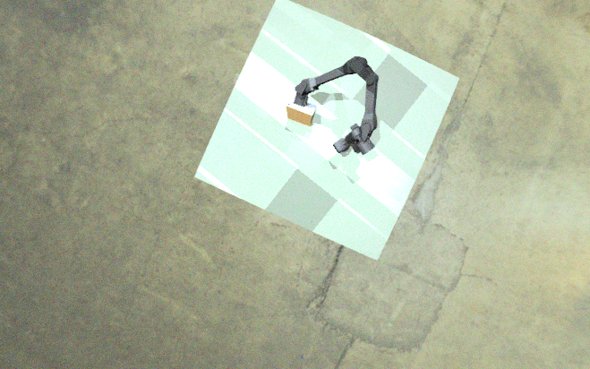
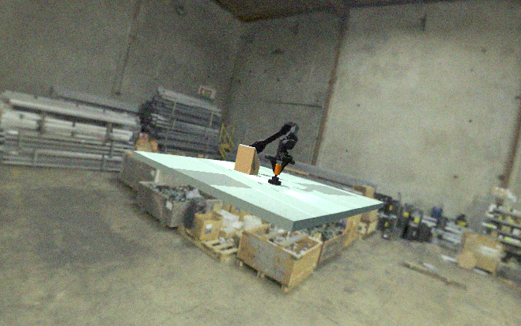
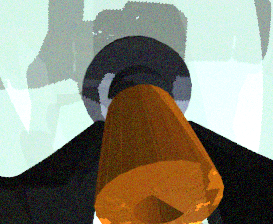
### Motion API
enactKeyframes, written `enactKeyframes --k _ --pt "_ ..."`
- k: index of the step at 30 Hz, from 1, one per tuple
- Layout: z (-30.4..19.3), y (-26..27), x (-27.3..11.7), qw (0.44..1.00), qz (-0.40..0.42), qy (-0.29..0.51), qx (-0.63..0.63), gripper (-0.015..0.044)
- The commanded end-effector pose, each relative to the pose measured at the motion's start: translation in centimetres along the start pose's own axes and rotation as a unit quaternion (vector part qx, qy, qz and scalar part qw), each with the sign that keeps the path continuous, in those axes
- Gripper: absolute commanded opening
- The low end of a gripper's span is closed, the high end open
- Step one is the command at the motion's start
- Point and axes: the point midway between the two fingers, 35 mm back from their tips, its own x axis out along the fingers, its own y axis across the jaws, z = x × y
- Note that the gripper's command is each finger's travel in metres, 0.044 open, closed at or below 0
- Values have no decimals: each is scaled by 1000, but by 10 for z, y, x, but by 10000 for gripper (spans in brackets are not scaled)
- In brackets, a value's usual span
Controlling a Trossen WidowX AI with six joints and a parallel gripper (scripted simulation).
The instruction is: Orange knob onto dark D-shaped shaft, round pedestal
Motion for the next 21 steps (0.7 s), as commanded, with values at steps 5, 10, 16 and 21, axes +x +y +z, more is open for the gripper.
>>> enactKeyframes --k 5,10,16,21 --pt "1 0 0 1000 2 -3 2 0" --pt "1 -2 -4 1000 2 -3 2 0" --pt "1 -3 -4 998 2 -3 64 0" --pt "-1 -5 -3 994 3 -3 106 0"
